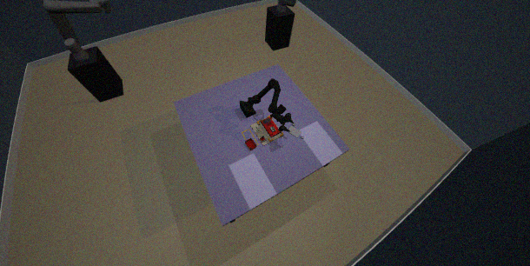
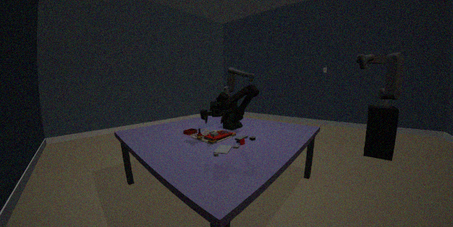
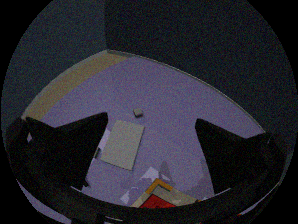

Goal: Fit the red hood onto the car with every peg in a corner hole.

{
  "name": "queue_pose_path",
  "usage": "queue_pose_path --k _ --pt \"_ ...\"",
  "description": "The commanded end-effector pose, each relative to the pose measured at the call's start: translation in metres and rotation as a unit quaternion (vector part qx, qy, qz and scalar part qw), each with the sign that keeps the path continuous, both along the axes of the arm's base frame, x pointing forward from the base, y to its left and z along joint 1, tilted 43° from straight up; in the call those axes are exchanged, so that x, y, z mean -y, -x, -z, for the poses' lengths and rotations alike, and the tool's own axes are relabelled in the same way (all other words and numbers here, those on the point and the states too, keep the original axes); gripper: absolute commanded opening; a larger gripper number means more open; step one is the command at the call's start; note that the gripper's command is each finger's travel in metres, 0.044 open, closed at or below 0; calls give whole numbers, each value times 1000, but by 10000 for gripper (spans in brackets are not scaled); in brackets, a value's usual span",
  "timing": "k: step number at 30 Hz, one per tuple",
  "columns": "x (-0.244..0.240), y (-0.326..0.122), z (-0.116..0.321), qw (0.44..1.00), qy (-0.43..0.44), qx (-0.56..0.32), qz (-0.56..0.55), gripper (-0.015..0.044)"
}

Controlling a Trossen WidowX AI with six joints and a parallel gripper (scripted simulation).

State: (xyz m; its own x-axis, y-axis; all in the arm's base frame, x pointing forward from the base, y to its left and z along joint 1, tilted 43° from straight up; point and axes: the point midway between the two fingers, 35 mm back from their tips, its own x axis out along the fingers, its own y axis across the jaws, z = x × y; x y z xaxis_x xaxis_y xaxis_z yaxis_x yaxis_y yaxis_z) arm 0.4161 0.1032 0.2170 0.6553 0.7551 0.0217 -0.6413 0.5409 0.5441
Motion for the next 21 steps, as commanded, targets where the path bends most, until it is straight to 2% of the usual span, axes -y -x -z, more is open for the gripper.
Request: queue_pose_path --k 1,11,21 --pt "34 -11 45 999 19 -29 26 440" --pt "135 -5 165 988 44 -109 103 440" --pt "213 58 277 967 26 -186 172 440"
